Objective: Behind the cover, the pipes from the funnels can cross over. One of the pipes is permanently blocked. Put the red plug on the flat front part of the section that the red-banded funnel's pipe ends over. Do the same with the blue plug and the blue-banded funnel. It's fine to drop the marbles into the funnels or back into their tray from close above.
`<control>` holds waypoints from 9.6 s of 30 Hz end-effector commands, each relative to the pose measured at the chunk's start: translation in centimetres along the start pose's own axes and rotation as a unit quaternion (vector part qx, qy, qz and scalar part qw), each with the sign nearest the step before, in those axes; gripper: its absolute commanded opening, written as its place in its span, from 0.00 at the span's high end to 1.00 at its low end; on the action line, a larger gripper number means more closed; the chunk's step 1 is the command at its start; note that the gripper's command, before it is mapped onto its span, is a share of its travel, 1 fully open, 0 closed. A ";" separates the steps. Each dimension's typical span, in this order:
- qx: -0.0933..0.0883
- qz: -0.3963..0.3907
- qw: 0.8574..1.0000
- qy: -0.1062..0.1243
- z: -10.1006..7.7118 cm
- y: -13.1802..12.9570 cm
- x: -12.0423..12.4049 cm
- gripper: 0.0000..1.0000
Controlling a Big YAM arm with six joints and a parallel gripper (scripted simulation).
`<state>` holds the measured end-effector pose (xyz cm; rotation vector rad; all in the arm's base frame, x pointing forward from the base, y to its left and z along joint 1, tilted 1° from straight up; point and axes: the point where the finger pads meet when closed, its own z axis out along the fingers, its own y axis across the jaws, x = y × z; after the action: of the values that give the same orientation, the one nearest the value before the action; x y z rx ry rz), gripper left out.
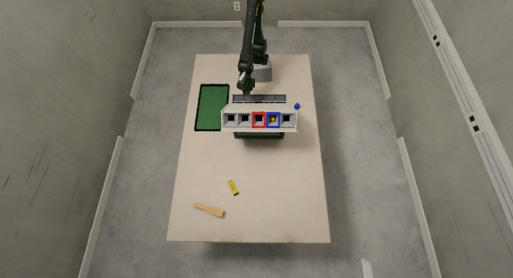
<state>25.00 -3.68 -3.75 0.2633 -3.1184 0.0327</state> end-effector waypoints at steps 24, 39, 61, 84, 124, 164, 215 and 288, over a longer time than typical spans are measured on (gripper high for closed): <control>-0.001 0.000 1.000 0.003 5.9 0.1 0.6 1.00; -0.002 0.000 1.000 0.005 7.8 0.1 0.5 1.00; 0.000 0.000 1.000 -0.001 8.4 0.1 0.9 1.00; 0.004 0.000 1.000 -0.013 7.9 0.2 0.4 0.41; 0.004 0.000 1.000 -0.014 -4.9 0.1 0.9 0.41; -0.002 -0.001 1.000 0.005 -5.0 0.1 0.8 0.41; -0.003 -0.001 1.000 0.007 -5.4 0.0 -0.3 0.41; 0.001 0.000 1.000 -0.013 -8.7 16.1 -2.1 0.13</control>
<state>22.79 11.32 3.53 0.3105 -3.1181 0.0335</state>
